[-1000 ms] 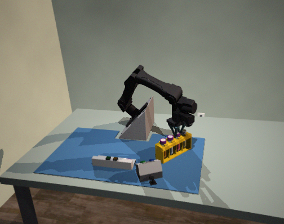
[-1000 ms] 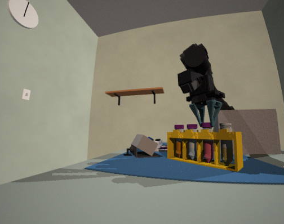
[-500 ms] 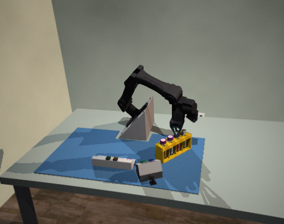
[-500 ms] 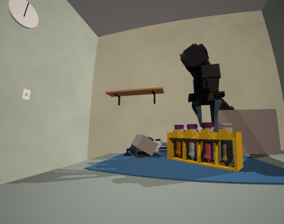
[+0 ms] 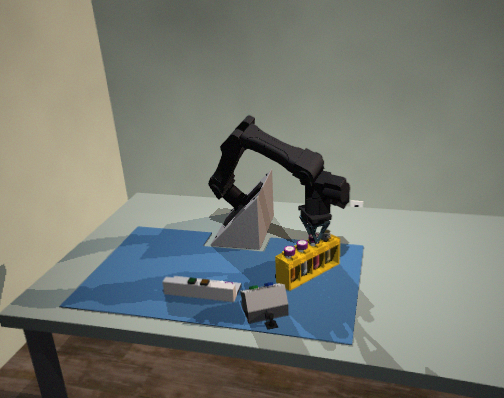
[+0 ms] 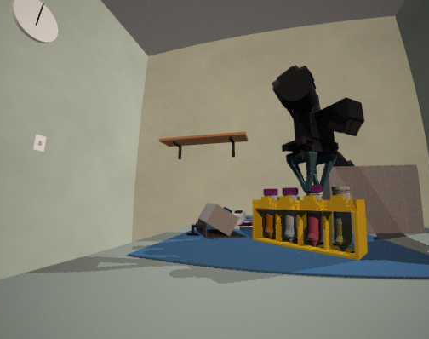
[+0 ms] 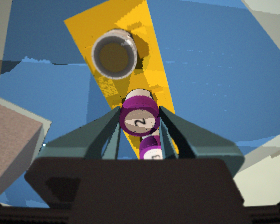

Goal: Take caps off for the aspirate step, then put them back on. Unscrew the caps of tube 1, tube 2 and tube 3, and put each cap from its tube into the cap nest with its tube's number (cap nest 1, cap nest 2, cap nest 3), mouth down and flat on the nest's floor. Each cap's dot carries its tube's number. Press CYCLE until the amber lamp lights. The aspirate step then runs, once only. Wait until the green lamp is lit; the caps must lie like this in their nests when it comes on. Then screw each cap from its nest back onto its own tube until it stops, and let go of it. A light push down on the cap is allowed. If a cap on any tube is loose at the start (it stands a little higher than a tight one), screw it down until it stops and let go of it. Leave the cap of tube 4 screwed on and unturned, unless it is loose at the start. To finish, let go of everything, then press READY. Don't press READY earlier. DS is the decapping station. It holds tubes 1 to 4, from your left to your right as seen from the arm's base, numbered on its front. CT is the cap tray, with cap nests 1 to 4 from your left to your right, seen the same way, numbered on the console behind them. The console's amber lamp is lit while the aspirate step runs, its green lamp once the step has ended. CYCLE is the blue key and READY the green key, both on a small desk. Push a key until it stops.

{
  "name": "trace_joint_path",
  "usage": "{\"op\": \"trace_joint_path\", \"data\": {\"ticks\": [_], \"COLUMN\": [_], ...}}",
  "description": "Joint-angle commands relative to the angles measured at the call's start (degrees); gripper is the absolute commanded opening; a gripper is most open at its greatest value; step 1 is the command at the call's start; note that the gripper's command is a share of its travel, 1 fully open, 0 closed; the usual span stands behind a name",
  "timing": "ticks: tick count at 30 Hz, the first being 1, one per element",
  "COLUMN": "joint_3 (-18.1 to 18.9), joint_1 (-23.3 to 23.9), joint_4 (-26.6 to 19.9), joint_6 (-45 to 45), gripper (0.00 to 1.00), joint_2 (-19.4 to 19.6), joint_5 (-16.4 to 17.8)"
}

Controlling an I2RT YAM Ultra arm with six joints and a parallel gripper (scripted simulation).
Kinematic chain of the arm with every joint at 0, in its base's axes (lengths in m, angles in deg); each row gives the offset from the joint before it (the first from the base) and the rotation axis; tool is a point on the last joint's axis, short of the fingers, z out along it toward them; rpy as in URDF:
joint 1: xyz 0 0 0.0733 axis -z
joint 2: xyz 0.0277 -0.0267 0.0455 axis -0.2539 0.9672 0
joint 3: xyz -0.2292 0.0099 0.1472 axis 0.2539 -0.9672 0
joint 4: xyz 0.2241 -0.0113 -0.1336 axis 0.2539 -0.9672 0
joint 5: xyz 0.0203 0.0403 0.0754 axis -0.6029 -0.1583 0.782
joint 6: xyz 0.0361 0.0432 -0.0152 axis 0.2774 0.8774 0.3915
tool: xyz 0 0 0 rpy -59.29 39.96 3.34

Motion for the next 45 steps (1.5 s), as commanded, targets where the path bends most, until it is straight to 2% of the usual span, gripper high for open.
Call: {"op": "trace_joint_path", "data": {"ticks": [1, 4, 6, 10, 17, 18, 30, 35, 36, 37, 40, 43, 44, 45], "joint_3": [0.6, 0.6, 0.6, 0.6, 0.6, 0.6, 0.5, 1.0, 1.0, 1.1, 1.1, 1.4, 1.4, 1.4], "joint_1": [-0.6, -0.6, -0.6, -0.6, -0.6, -0.6, -0.6, -0.7, -0.8, -0.8, -0.8, -0.8, -0.9, -0.9], "joint_4": [0.1, 0.1, 0.1, 0.1, 0.1, 0.1, 0.1, -0.5, -0.4, -0.5, -0.5, -0.9, -0.9, -1.0], "joint_6": [-14.8, -23.4, -23.4, -33.5, -33.5, -33.5, -33.5, -10.3, -9.5, -4.7, -4.7, 9.3, 9.7, 14.5], "gripper": [0.0, 0.0, 0.0, 0.0, 0.0, 0.49, 0.49, 0.49, 0.49, 0.49, 0.49, 0.49, 0.49, 0.49], "joint_2": [-0.5, -0.5, -0.5, -0.4, -0.5, -0.5, -0.5, -0.5, -0.5, -0.5, -0.5, -0.6, -0.6, -0.6], "joint_5": [-0.3, -0.3, -0.3, -0.3, -0.3, -0.3, -0.3, -0.2, -0.2, -0.2, -0.2, -0.2, -0.2, -0.2]}}
